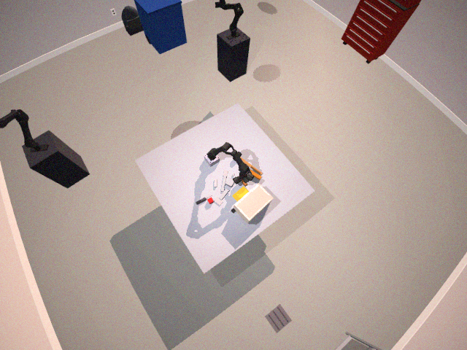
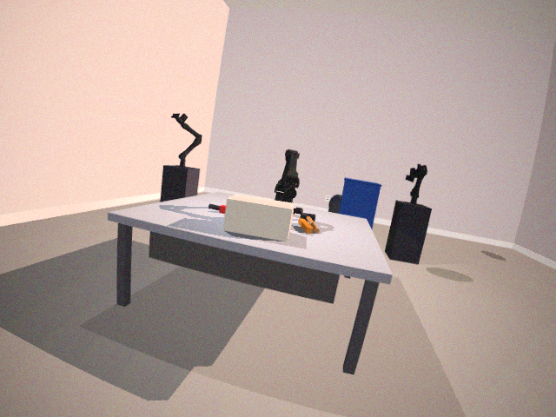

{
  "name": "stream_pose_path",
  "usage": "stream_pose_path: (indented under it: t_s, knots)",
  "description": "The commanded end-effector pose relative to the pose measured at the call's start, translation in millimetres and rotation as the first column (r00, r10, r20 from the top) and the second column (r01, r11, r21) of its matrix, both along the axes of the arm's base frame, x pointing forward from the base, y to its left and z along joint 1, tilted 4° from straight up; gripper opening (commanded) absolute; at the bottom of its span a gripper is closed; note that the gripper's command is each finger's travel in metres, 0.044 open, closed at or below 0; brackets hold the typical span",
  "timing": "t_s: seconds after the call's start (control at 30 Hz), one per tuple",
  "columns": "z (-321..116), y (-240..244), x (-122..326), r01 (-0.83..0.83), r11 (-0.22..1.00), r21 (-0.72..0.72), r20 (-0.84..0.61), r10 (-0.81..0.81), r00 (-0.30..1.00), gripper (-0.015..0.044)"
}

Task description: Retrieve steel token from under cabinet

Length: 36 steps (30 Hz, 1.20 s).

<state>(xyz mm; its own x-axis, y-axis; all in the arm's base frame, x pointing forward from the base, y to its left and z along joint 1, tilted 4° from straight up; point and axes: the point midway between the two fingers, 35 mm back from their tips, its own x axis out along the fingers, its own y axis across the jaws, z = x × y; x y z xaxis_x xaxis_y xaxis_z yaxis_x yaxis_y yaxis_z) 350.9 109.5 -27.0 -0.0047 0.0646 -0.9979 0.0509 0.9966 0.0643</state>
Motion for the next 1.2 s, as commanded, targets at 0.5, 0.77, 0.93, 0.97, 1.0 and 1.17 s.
stream_pose_path:
  t_s: [0.5, 0.77, 0.93, 0.97, 1.0, 1.17]
  knots:
    - [-1, 2, -22, 0.003, 1.000, -0.001, -0.004, -0.003, 1.000, 0.0000]
    - [-1, 2, -30, 0.003, 1.000, -0.001, -0.004, -0.003, 1.000, 0.0000]
    - [-1, 3, -36, 0.003, 1.000, -0.001, -0.005, -0.003, 1.000, 0.0000]
    - [-1, 3, -37, 0.003, 1.000, -0.001, -0.005, -0.003, 1.000, 0.0000]
    - [-1, 3, -38, 0.003, 1.000, -0.001, -0.005, -0.003, 1.000, 0.0000]
    - [-1, 3, -43, 0.003, 1.000, -0.001, -0.005, -0.003, 1.000, 0.0000]
